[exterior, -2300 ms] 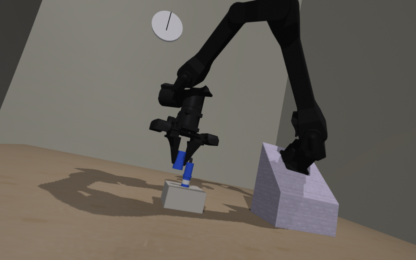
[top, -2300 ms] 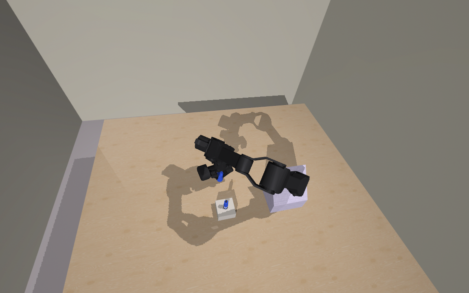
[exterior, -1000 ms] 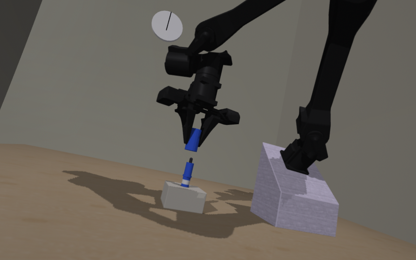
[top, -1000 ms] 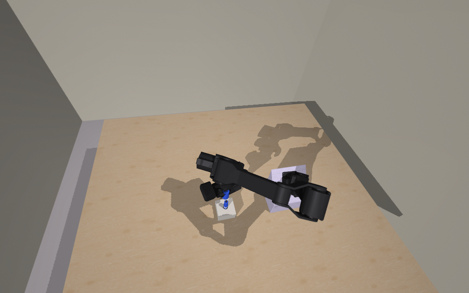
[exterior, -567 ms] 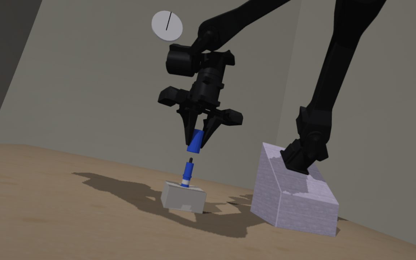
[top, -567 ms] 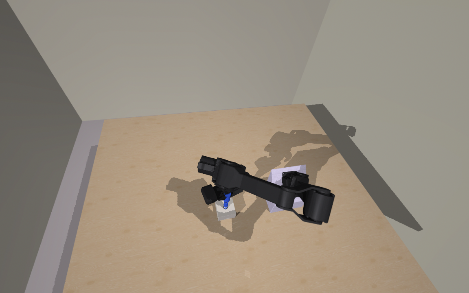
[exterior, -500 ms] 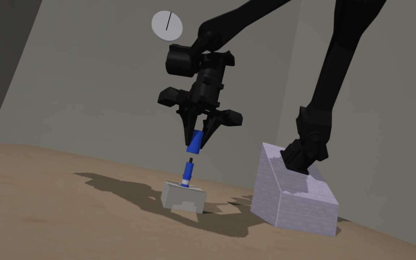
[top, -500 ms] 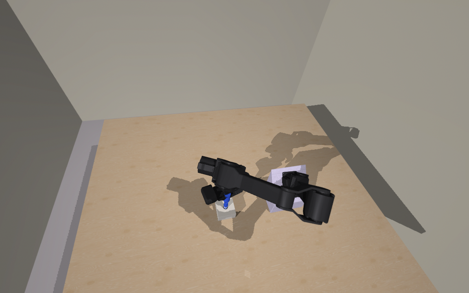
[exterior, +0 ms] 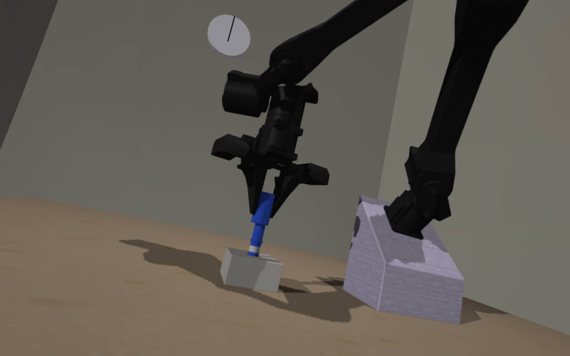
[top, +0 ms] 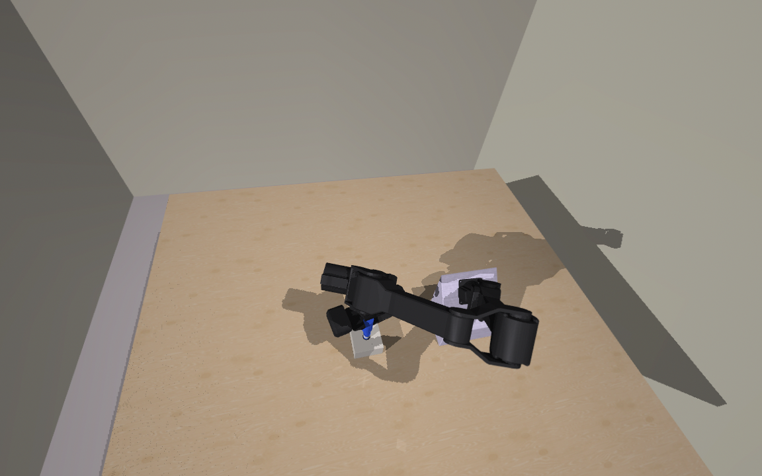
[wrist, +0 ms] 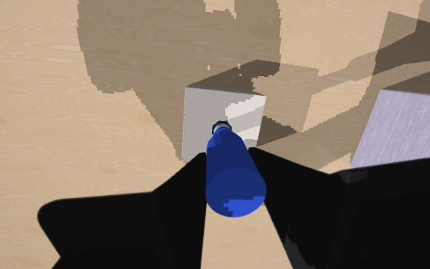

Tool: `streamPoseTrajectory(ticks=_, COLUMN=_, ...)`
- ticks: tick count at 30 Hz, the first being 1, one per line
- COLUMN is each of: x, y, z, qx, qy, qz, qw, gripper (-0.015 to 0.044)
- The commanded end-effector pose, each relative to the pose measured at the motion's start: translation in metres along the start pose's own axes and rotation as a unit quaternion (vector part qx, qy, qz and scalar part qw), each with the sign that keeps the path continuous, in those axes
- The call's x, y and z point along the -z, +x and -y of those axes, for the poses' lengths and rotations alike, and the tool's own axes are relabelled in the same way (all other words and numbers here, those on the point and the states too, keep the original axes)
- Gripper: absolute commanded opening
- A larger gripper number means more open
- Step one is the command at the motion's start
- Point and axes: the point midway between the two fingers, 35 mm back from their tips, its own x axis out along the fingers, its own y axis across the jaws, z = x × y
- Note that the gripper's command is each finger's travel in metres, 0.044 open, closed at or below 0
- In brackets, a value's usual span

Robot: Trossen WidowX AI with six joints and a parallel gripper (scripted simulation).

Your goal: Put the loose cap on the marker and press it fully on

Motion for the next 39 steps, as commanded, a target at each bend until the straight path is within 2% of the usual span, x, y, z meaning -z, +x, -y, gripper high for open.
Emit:
streamPoseTrajectory(ticks=1, x=0.000, y=0.007, z=0.000, qx=-0.002, qy=0.003, qz=-0.003, qw=1.000, gripper=0.0000)
streamPoseTrajectory(ticks=21, x=0.002, y=0.027, z=0.001, qx=-0.002, qy=0.003, qz=-0.004, qw=1.000, gripper=0.0000)
streamPoseTrajectory(ticks=37, x=0.001, y=0.026, z=0.002, qx=0.000, qy=0.001, qz=-0.002, qw=1.000, gripper=0.0420)
streamPoseTrajectory(ticks=39, x=0.001, y=0.026, z=0.002, qx=0.000, qy=0.001, qz=-0.002, qw=1.000, gripper=0.0440)
